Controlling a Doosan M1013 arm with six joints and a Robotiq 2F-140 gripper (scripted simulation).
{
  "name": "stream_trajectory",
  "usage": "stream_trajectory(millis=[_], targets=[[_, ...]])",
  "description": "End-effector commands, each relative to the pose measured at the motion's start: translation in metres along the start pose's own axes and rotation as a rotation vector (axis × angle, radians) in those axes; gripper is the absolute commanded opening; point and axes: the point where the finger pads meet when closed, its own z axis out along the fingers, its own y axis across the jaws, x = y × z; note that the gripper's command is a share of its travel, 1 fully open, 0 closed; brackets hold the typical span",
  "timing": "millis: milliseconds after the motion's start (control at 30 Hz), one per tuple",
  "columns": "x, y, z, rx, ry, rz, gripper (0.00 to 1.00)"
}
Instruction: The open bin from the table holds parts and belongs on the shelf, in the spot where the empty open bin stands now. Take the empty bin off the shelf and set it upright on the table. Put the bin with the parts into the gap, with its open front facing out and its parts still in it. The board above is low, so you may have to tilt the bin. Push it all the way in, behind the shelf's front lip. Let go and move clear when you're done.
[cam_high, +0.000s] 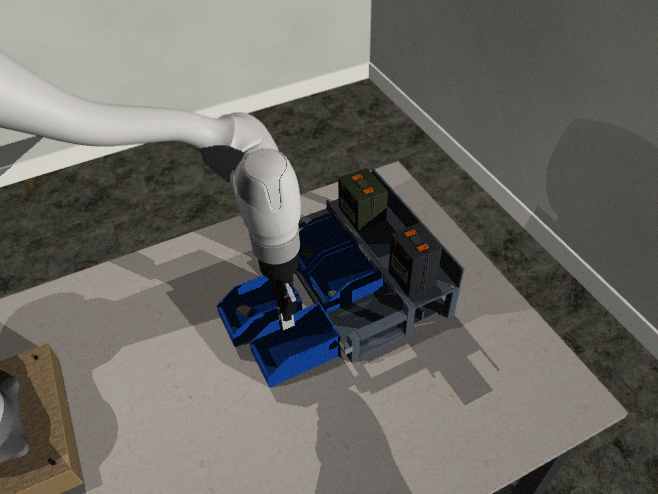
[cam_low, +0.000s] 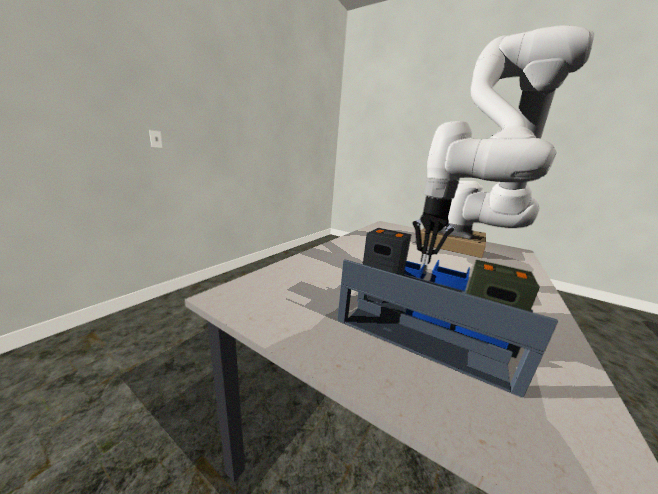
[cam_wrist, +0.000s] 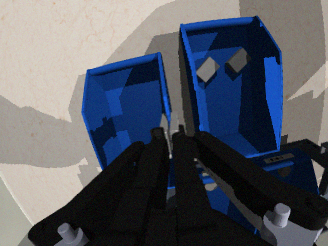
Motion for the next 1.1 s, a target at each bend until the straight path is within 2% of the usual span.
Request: stream_trajectory(millis=[0, 733, 1067], targets=[[0.000, 0.000, 0.000, 0.000, 0.000, 0.000, 0.10], [0.000, 0.000, -0.001, 0.000, 0.000, 0.000, 0.10], [0.000, 0.000, -0.012, 0.000, 0.000, 0.000, 0.10]])
